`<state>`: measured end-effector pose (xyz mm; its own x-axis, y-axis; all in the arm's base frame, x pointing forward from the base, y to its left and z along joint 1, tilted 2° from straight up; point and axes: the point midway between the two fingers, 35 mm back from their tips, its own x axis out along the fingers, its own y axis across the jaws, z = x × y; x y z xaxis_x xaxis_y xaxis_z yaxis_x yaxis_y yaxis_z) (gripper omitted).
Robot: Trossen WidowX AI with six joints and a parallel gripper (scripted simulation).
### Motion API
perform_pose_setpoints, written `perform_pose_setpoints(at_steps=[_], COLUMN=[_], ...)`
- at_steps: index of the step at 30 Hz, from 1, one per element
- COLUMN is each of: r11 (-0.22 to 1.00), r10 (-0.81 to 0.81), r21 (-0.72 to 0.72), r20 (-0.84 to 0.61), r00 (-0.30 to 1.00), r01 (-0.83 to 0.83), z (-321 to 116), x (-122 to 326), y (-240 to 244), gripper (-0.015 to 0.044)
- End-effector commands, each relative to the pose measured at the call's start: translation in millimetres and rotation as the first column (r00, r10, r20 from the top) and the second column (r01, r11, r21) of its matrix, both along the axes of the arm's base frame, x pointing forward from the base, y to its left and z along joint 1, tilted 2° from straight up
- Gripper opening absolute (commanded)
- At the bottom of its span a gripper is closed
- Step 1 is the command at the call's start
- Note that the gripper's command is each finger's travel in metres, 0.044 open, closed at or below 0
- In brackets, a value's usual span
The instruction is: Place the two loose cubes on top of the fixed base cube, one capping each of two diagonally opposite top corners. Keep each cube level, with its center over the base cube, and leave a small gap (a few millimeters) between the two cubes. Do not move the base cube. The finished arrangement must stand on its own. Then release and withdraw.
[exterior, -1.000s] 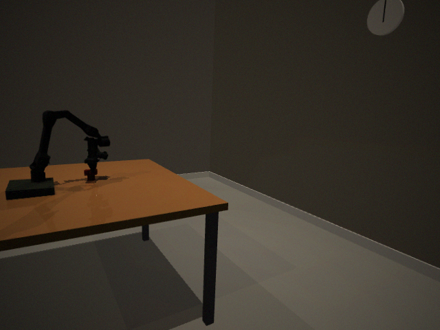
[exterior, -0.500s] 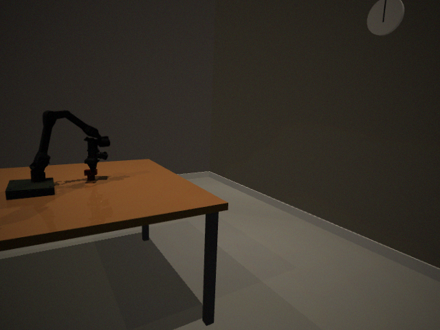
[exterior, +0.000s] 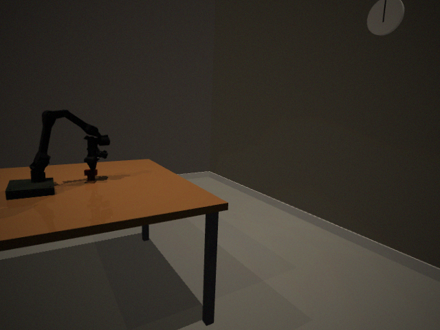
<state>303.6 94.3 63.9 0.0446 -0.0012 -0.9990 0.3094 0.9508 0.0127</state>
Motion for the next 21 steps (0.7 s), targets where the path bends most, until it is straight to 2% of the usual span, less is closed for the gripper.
perform_pose_setpoints(at_steps=[1,21], r11=[1.000,1.000], r10=[0.000,0.000], r21=[0.002,0.002], r20=[0.005,0.005], r00=[1.000,1.000], r01=[0.000,0.000], z=[8,39], x=[1,0], y=[1,1], gripper=[0.0205,0.0205])
